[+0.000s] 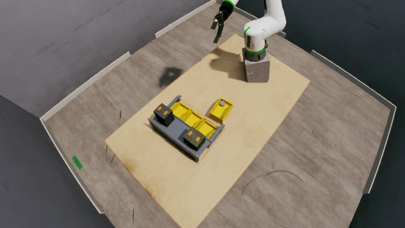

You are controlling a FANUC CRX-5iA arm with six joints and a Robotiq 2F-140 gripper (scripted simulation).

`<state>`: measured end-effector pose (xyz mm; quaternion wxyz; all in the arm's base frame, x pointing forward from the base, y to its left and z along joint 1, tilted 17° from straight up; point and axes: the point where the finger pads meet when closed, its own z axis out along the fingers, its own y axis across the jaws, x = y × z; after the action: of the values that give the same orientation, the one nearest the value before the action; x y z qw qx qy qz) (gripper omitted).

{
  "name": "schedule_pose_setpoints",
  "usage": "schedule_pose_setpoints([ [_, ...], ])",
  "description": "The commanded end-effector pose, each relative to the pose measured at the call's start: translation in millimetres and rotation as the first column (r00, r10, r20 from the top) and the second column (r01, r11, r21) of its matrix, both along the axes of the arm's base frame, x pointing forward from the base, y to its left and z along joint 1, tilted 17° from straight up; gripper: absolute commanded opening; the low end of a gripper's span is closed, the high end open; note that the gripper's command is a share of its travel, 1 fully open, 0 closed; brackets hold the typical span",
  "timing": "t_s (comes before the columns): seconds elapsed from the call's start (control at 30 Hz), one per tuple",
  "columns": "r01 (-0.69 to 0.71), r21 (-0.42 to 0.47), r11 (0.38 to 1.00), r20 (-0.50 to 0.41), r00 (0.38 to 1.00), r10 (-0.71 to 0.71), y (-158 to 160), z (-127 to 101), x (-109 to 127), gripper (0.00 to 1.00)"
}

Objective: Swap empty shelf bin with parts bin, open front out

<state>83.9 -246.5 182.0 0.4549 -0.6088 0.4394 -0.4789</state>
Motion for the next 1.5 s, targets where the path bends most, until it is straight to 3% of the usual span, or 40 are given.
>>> schedule_pose_setpoints([
  [0.0,-0.045,0.017,0.999,-0.026,0.999,0.046,3,-3,5,1.00],
  [0.67,-0.307,0.127,0.943,-0.202,0.923,0.328,19,-23,33,1.00],
  [1.03,-0.423,0.182,0.888,-0.301,0.835,0.460,25,-32,47,1.00],
  [1.47,-0.561,0.251,0.789,-0.453,0.652,0.608,29,-42,71,1.00],
])
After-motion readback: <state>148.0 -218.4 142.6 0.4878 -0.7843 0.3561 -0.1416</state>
